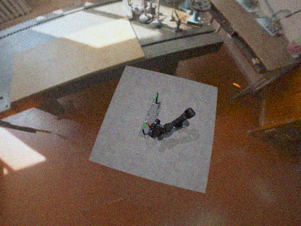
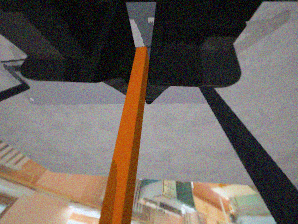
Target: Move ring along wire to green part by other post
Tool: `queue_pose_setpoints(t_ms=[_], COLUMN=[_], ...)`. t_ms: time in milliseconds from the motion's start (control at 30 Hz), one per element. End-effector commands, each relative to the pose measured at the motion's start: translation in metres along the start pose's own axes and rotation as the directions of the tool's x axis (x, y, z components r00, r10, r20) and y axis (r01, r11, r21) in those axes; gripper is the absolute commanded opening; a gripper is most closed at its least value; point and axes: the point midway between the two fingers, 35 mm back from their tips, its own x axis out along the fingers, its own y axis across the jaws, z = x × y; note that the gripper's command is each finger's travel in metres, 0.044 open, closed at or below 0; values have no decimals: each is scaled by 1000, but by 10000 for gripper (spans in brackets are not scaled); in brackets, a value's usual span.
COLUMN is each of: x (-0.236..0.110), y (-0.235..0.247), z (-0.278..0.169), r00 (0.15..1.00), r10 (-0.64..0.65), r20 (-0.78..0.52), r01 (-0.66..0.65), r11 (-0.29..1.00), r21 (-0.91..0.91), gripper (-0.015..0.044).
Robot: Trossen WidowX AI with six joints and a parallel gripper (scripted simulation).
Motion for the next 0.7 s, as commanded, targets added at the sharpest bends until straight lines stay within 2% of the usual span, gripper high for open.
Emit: queue_pose_setpoints(t_ms=[0,667], x=[1,-1], y=[5,24], z=[0,-1], r00=[1000,1000], r10=[-7,-8], r20=[1,9], r01=[7,8], r11=[1000,1000], r21=[-1,0], gripper=[-150,-150])
